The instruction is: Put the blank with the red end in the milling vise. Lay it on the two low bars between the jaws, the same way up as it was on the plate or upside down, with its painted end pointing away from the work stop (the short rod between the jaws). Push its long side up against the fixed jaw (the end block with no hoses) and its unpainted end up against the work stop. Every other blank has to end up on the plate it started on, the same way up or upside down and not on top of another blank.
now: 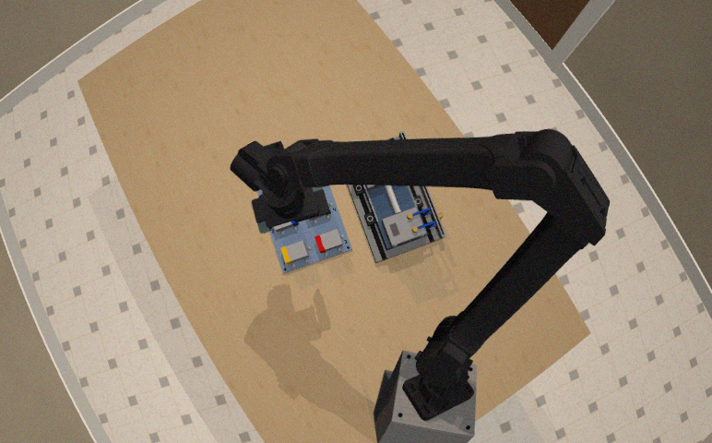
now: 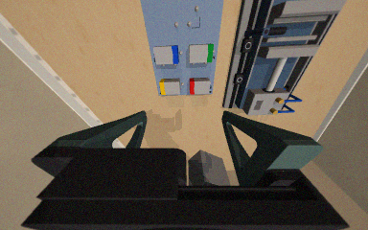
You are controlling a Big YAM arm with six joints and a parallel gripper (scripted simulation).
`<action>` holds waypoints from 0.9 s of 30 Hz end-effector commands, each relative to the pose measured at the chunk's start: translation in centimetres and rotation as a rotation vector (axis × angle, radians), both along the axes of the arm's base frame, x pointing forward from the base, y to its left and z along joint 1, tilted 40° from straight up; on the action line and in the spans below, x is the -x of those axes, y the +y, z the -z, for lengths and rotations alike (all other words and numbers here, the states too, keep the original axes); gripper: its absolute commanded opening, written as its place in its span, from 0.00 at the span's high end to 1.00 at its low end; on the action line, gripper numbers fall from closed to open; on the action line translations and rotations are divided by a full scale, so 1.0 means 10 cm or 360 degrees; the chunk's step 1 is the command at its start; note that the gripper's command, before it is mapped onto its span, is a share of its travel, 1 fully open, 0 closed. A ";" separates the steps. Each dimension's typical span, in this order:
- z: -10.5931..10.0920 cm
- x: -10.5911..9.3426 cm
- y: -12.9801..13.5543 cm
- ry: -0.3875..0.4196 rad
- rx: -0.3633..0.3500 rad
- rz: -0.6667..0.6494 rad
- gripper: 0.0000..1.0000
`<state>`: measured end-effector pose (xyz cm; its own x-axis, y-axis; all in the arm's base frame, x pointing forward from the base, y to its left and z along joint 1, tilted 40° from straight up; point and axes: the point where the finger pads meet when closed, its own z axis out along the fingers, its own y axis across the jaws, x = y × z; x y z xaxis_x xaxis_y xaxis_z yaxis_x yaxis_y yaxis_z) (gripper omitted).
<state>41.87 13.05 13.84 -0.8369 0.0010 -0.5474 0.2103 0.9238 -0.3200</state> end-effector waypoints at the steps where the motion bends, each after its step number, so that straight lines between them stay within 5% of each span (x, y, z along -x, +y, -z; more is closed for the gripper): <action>1: 0.45 -0.29 -0.21 0.0040 0.0050 -0.0034 0.00; 3: 0.52 -0.32 -0.26 0.0039 0.0051 -0.0034 0.00; 4: 0.37 -0.46 -0.20 -0.0013 0.0027 -0.0034 0.00; 6: 0.37 -0.46 -0.20 -0.0013 0.0027 -0.0034 0.00; 7: 0.22 -0.43 -0.04 -0.0064 0.0003 -0.0085 0.00; 27: 0.33 -0.37 -0.08 -0.0029 0.0020 -0.0075 0.00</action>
